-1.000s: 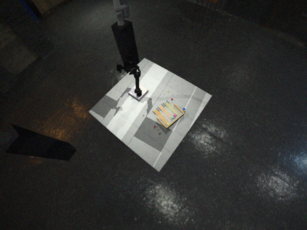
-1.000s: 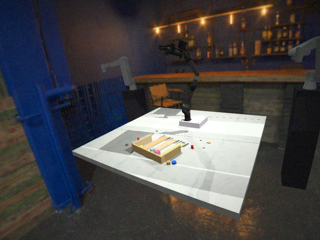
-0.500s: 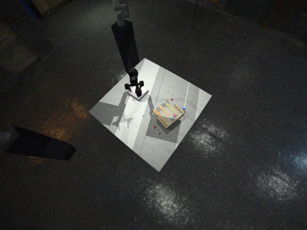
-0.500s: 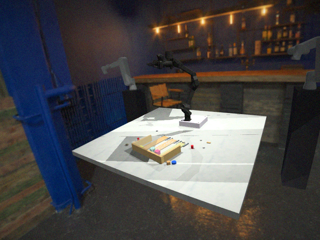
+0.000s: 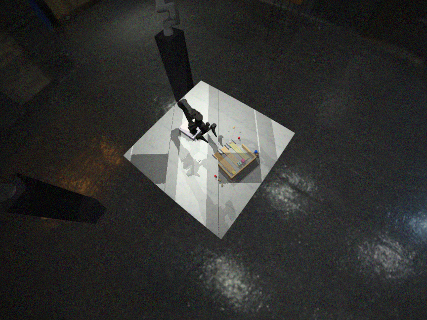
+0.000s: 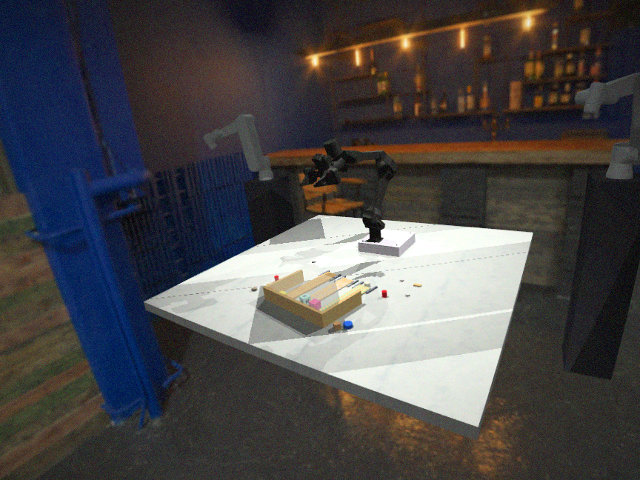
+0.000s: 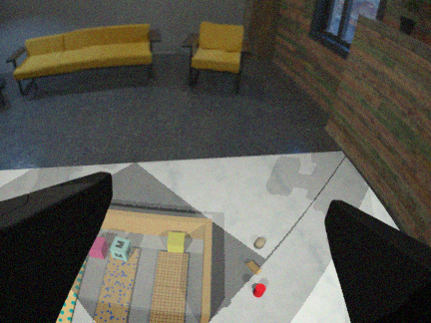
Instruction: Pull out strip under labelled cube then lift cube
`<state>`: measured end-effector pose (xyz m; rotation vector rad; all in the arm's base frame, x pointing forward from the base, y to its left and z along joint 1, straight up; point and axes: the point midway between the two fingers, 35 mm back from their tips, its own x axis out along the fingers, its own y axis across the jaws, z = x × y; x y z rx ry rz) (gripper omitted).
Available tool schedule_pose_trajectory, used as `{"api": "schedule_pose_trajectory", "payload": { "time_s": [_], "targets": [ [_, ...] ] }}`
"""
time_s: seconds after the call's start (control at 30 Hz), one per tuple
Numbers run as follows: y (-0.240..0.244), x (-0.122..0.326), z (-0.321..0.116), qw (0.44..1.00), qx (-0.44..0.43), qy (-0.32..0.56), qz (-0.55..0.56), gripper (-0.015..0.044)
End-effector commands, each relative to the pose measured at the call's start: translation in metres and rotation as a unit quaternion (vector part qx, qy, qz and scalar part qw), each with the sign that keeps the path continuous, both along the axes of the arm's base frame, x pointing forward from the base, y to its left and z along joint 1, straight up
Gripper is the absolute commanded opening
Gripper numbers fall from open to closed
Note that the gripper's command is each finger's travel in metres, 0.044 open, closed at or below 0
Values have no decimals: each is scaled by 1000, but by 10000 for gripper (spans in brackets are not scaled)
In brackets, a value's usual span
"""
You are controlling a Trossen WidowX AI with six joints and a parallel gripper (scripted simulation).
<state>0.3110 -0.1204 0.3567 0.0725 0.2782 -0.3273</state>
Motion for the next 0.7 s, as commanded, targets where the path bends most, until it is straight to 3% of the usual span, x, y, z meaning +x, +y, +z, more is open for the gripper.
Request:
{"api": "schedule_pose_trajectory", "payload": {
  "time_s": [0.0, 0.3, 0.67],
  "targets": [
    [32, 9, -53, 998, 13, 43, 43, 400],
    [109, -4, -177, 977, 16, 150, 148, 400],
    [111, -5, -179, 977, 16, 152, 150, 400]
  ]
}}
